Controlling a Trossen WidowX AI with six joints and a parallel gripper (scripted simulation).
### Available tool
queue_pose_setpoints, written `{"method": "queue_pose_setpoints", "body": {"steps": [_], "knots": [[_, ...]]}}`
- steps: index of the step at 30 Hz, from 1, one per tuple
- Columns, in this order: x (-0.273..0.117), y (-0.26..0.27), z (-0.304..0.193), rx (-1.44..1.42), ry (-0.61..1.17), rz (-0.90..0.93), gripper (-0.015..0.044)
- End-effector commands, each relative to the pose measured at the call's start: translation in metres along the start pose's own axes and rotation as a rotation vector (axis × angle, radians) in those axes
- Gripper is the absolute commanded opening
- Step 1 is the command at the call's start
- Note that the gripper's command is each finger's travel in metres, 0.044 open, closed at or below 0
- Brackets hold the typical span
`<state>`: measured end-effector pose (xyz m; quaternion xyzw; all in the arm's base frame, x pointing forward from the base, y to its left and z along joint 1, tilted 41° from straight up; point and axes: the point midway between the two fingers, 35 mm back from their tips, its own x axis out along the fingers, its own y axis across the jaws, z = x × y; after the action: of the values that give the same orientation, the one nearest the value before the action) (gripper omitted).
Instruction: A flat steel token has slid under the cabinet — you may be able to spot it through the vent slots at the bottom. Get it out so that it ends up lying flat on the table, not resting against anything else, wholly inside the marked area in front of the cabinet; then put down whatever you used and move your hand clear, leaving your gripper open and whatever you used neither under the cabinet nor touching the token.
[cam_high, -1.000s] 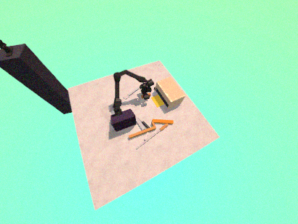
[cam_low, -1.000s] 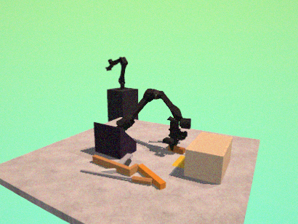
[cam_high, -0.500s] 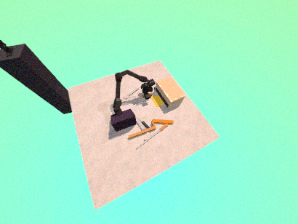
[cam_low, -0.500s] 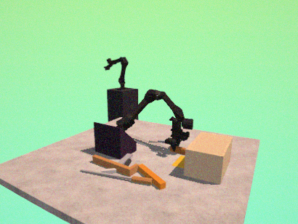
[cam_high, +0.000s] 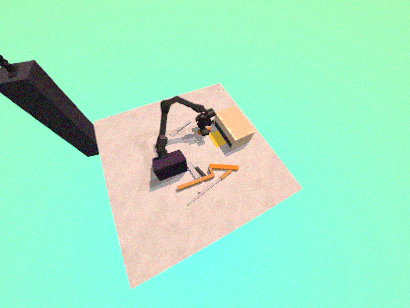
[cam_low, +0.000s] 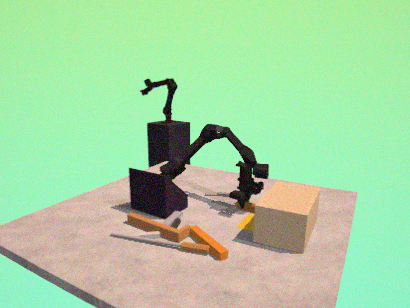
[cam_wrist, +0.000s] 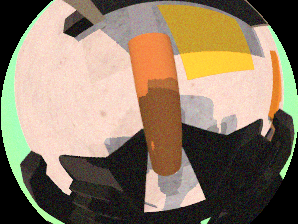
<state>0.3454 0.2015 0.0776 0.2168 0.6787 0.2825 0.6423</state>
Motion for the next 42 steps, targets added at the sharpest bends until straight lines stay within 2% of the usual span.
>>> {"method": "queue_pose_setpoints", "body": {"steps": [1, 17, 42], "knots": [[0.0, 0.0, 0.006, -0.002, -0.002, 0.002, 0.0], [0.0, -0.002, 0.019, -0.003, -0.003, 0.002, 0.0], [0.001, -0.033, 0.019, -0.003, -0.002, 0.0, 0.0]]}}
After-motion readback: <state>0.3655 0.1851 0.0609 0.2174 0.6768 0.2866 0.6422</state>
